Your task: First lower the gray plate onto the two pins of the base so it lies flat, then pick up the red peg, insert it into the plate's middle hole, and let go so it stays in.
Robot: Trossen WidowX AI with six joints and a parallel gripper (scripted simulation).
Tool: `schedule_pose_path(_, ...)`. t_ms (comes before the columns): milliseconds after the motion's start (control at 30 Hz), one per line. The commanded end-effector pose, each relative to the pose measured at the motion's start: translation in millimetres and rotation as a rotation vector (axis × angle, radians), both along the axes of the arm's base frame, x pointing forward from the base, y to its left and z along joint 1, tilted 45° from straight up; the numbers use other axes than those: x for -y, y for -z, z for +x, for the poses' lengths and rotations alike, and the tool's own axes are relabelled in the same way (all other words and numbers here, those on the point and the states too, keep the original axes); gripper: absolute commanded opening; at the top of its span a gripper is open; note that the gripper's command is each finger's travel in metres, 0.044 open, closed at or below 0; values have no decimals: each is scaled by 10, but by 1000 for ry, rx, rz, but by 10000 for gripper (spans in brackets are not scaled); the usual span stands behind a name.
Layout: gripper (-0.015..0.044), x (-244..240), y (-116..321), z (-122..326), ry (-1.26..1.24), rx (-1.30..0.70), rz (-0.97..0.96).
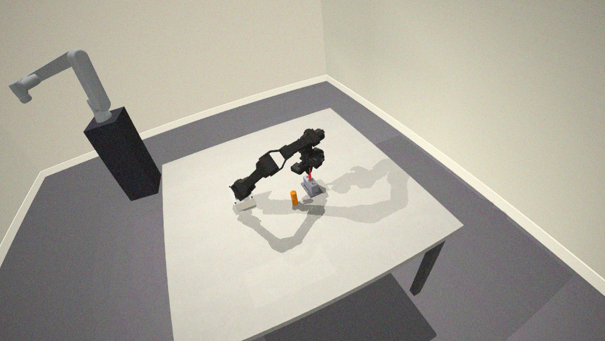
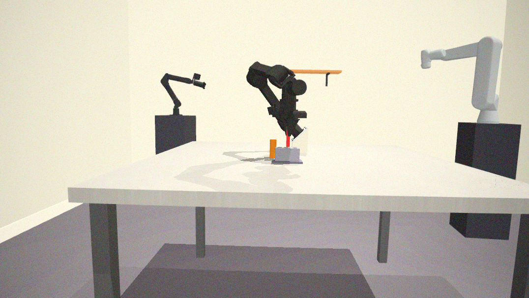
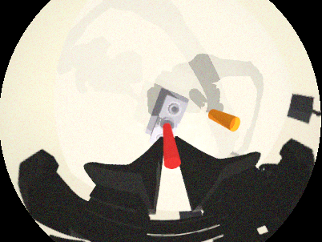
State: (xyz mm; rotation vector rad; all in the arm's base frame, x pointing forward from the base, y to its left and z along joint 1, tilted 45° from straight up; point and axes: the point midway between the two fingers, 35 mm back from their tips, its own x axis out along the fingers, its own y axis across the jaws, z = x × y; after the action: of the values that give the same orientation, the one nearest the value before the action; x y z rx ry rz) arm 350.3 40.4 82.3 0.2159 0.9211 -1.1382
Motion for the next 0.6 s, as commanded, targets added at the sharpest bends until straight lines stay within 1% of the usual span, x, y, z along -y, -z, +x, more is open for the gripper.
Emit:
schedule_pose_path(0, 0, 65, 30, -1, -5, -3, -8)
schedule_pose_path(567, 0, 49, 30, 0, 1, -3, -2)
